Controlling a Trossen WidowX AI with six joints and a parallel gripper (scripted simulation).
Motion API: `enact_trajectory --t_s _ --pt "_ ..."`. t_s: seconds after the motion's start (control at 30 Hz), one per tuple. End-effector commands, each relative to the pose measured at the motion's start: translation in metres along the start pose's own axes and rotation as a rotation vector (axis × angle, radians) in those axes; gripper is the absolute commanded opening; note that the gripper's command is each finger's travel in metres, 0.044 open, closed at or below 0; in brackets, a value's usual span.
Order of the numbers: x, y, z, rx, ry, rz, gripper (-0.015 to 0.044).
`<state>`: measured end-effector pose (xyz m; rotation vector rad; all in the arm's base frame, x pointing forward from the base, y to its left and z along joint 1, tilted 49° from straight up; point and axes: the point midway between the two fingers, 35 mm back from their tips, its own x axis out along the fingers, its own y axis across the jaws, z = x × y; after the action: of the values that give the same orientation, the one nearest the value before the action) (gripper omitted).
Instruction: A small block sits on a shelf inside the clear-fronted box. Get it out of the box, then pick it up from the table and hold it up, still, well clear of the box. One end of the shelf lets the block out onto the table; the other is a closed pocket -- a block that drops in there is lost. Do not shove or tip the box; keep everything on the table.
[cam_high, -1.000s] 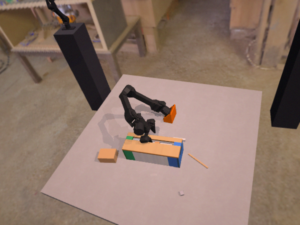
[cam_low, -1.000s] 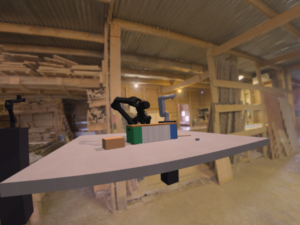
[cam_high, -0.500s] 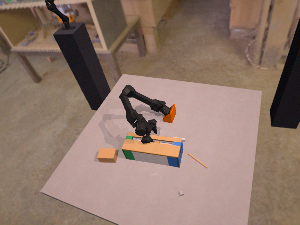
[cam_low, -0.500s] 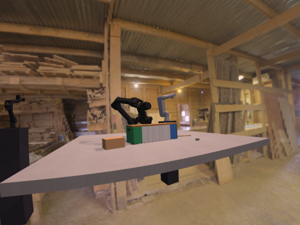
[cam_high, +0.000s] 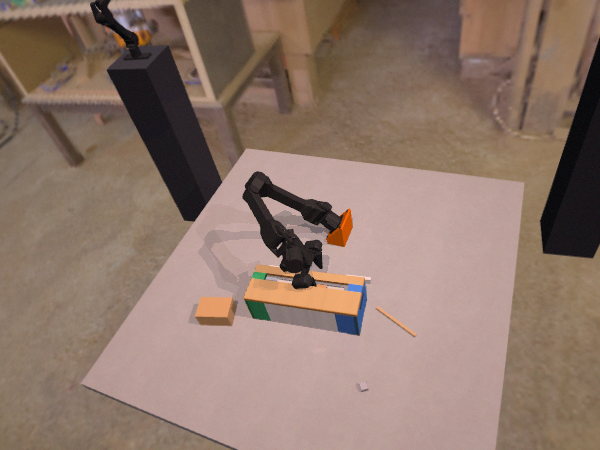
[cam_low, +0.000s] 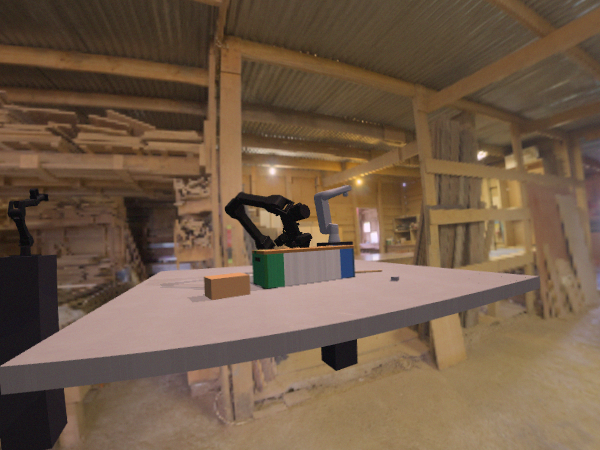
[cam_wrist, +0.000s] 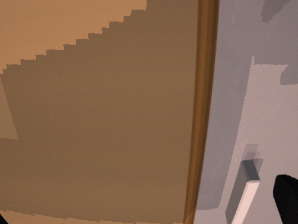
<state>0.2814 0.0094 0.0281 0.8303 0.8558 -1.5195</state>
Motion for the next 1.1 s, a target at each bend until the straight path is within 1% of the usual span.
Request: enact_trajectory --t_s 0.0,1.07 --pt "0.003 0.000 -0.010 0.004 0.005 0.000 0.0400" --pt "0.025 0.000 -0.073 0.005 0.009 0.001 0.0400"
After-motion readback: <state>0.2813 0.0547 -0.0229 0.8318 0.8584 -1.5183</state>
